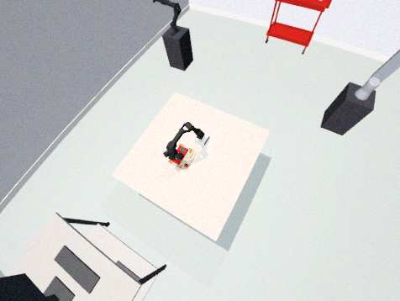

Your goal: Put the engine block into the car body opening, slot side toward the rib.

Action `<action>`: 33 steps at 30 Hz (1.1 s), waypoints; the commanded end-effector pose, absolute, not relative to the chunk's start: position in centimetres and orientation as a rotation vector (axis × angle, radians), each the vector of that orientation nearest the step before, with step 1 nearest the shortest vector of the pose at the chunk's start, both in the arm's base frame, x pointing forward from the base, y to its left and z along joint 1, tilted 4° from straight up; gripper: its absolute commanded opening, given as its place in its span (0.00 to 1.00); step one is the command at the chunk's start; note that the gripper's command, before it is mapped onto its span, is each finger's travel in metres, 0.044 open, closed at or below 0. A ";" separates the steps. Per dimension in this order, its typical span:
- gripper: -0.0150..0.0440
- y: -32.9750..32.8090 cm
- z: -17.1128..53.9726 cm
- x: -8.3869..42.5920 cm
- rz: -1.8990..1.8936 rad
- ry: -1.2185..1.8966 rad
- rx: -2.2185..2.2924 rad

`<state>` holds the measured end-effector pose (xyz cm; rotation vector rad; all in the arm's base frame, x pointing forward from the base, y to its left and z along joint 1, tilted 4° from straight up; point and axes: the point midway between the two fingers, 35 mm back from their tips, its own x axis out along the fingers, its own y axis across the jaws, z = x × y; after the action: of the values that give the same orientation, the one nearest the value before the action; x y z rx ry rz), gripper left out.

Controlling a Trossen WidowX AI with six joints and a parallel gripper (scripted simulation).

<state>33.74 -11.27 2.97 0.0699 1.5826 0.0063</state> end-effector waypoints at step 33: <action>0.52 -11.3 2.8 33.6 0.032 1.586 0.038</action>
<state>33.72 -11.28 2.88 0.0490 1.5822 0.0278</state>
